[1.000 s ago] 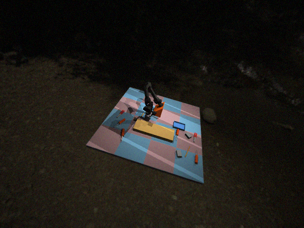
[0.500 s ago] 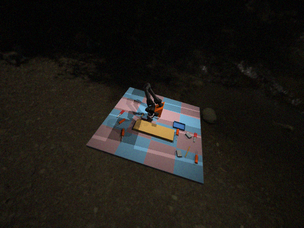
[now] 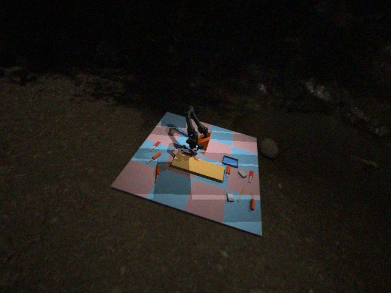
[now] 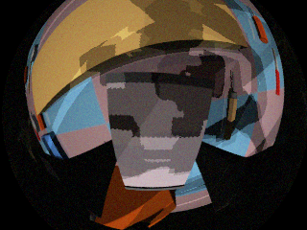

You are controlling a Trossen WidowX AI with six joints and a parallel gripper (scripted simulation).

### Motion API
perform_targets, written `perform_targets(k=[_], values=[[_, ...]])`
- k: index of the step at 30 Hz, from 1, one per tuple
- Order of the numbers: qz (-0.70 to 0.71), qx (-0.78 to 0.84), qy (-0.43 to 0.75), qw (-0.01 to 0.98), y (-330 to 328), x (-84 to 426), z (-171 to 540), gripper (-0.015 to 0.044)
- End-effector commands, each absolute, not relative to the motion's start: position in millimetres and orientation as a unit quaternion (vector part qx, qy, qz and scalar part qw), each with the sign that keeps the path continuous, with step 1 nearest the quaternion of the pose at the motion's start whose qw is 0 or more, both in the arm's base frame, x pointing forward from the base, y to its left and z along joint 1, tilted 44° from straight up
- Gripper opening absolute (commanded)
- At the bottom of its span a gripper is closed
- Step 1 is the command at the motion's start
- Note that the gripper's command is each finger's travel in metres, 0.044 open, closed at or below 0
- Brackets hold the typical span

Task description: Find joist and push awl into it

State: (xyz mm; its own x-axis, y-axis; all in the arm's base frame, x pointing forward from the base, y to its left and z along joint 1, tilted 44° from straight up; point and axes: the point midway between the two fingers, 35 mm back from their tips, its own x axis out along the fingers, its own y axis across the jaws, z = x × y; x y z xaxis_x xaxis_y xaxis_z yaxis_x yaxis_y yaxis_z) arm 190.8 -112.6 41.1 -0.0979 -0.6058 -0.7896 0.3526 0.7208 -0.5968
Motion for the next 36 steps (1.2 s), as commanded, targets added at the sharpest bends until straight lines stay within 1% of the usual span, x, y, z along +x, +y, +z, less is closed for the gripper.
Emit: perform_targets(k=[1,36], values=[[-0.348,-0.088,0.649,0.671,-112.9,190.5,42.0,0.0],[-0.271,-0.03,0.659,0.701,-119.1,187.3,46.1,0.0]])
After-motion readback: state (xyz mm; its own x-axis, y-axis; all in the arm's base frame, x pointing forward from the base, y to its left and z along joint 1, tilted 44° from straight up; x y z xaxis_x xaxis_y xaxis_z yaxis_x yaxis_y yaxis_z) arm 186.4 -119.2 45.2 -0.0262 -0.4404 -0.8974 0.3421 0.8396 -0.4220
